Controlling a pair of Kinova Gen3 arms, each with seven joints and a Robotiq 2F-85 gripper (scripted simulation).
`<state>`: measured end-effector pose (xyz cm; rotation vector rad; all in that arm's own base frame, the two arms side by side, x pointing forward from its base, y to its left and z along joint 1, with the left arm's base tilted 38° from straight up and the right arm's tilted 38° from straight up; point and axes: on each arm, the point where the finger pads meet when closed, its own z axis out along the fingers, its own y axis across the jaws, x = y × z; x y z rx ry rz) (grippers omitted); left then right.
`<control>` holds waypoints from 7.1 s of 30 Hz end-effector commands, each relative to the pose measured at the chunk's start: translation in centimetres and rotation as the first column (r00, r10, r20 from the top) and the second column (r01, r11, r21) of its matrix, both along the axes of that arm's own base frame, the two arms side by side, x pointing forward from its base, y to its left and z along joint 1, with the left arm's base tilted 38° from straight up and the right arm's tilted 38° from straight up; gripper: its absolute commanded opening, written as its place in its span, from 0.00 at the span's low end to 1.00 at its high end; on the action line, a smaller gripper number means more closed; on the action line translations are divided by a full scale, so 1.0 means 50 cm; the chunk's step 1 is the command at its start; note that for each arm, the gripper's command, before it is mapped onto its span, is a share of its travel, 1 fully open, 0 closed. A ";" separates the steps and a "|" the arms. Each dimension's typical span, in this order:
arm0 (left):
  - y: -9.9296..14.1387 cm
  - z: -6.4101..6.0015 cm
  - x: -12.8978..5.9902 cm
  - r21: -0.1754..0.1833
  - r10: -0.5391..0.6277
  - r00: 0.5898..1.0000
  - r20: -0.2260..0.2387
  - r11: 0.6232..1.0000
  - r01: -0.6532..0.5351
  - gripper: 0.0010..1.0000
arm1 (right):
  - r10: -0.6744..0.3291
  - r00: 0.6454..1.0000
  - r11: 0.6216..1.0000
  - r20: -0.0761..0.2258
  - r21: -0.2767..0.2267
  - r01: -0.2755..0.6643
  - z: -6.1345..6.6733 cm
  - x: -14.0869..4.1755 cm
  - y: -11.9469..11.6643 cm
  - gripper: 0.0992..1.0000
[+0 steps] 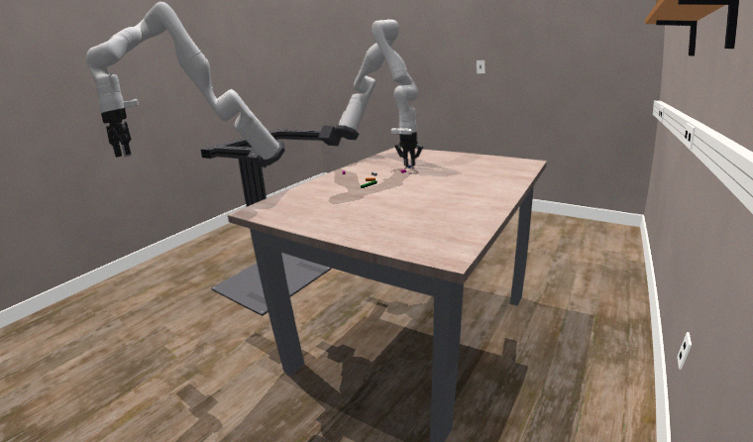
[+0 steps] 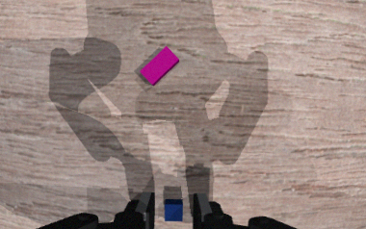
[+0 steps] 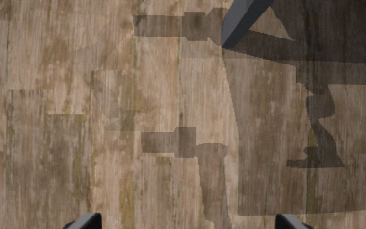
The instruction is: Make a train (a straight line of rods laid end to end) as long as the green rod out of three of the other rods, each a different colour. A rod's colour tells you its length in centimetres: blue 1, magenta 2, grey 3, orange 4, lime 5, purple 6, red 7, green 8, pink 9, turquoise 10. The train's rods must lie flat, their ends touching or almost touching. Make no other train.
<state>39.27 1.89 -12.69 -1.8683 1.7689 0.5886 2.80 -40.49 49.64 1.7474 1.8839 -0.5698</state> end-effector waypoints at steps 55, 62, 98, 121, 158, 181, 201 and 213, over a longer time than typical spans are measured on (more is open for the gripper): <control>-0.002 0.001 0.001 -0.001 -0.001 1.000 0.001 1.000 0.001 0.14 | 0.000 1.000 1.000 0.001 -0.001 0.000 0.001 0.000 0.000 1.00; -0.002 0.001 0.001 -0.001 -0.001 1.000 0.001 1.000 0.001 0.14 | 0.000 1.000 1.000 0.001 -0.001 0.000 0.001 0.000 0.000 1.00; -0.126 0.157 -0.004 -0.001 -0.001 1.000 0.001 1.000 0.001 0.14 | 0.000 1.000 1.000 0.001 -0.001 0.000 0.001 0.000 0.000 1.00; -0.229 0.091 -0.020 -0.010 0.134 0.984 0.120 0.991 -0.134 0.14 | 0.000 1.000 1.000 0.001 -0.001 0.000 0.001 0.000 0.000 1.00; -0.534 -0.172 -0.237 -0.139 0.518 0.755 0.402 0.849 -0.509 0.14 | 0.000 1.000 1.000 0.001 -0.001 0.000 0.001 0.000 0.000 1.00; -0.516 -0.194 -0.236 -0.139 0.518 0.755 0.402 0.849 -0.509 0.14 | 0.000 1.000 1.000 0.001 -0.001 0.000 0.001 0.000 0.000 1.00; -0.432 -0.302 -0.232 -0.139 0.518 0.755 0.402 0.849 -0.509 0.14 | 0.000 1.000 1.000 0.001 -0.001 0.000 0.001 0.000 0.000 1.00; -0.425 -0.311 -0.232 -0.139 0.518 0.755 0.402 0.849 -0.509 0.14 | 0.000 1.000 1.000 0.001 -0.001 0.000 0.001 0.000 0.000 1.00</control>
